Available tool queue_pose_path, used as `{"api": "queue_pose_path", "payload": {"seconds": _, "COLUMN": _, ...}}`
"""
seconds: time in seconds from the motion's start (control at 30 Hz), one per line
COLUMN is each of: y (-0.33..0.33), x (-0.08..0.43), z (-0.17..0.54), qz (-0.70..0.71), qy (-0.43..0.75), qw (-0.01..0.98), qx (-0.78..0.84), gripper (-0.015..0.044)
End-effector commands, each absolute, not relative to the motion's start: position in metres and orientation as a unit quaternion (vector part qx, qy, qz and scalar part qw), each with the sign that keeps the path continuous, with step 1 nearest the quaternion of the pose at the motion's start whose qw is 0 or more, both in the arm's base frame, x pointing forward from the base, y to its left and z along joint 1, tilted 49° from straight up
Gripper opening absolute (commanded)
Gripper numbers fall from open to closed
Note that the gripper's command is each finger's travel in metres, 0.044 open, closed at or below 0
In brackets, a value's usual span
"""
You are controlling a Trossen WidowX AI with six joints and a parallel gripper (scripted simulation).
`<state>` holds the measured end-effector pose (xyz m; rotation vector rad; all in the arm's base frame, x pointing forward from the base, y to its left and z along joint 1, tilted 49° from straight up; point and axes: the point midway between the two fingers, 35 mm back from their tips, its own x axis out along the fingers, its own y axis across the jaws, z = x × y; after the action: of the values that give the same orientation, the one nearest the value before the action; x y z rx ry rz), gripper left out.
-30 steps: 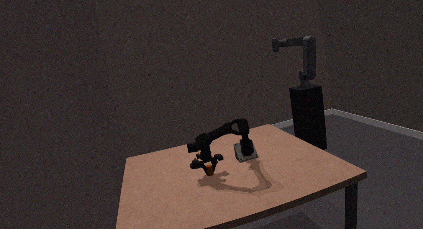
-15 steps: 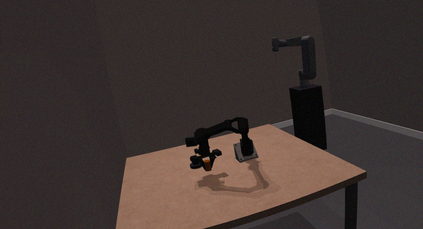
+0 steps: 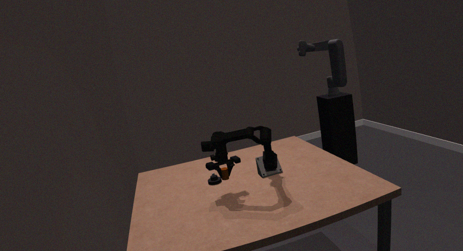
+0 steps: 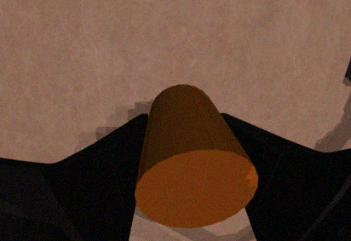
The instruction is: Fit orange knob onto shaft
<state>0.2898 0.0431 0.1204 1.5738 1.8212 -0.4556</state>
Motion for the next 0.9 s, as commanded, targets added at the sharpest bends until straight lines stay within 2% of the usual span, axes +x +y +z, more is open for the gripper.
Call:
{"api": "queue_pose_path", "payload": {"seconds": 0.0, "y": 0.031, "x": 0.293, "z": 0.13, "qz": -0.173, "qy": 0.696, "qw": 0.347, "qx": 0.605, "gripper": 0.0}}
{"api": "queue_pose_path", "payload": {"seconds": 0.5, "y": 0.0, "x": 0.295, "z": 0.159, "qz": -0.168, "qy": 0.694, "qw": 0.354, "qx": 0.604, "gripper": 0.0}}
{"api": "queue_pose_path", "payload": {"seconds": 0.87, "y": -0.013, "x": 0.309, "z": 0.138, "qz": -0.172, "qy": 0.696, "qw": 0.35, "qx": 0.603, "gripper": 0.0}}
